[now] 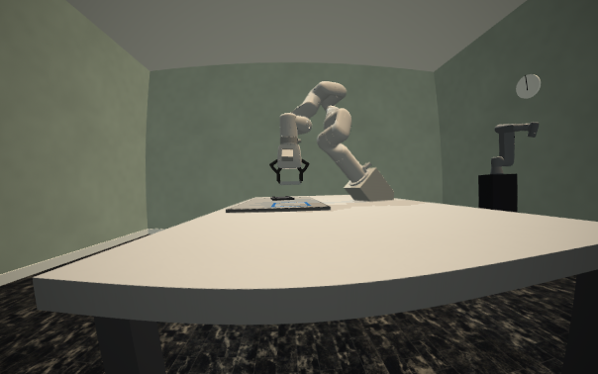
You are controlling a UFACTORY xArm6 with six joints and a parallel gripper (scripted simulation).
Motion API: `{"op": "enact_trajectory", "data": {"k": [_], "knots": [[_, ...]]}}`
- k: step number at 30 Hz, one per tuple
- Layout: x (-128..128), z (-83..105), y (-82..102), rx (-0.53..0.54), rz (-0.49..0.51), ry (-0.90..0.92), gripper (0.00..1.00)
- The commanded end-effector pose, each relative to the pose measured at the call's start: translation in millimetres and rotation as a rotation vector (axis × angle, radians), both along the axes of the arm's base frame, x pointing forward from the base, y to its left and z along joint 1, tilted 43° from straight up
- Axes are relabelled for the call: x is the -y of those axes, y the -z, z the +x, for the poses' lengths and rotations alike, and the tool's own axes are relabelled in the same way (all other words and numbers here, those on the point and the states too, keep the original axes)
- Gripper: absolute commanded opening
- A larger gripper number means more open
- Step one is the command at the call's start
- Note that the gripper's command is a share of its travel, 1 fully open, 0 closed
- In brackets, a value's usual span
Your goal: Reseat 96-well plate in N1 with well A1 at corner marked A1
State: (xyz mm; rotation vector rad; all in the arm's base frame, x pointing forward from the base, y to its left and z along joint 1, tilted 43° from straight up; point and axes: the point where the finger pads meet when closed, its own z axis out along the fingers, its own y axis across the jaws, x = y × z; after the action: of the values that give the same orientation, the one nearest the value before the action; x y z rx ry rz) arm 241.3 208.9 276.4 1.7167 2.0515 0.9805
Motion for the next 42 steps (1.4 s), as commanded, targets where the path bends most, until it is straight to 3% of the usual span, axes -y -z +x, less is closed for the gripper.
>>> {"op": "enact_trajectory", "data": {"k": [1, 42], "knots": [[-4.0, -0.2, -1.5, 0.004, -0.002, 0.008, 0.0], [-6.0, 3.9, 3.3, 0.004, -0.003, 0.008, 0.0]]}}
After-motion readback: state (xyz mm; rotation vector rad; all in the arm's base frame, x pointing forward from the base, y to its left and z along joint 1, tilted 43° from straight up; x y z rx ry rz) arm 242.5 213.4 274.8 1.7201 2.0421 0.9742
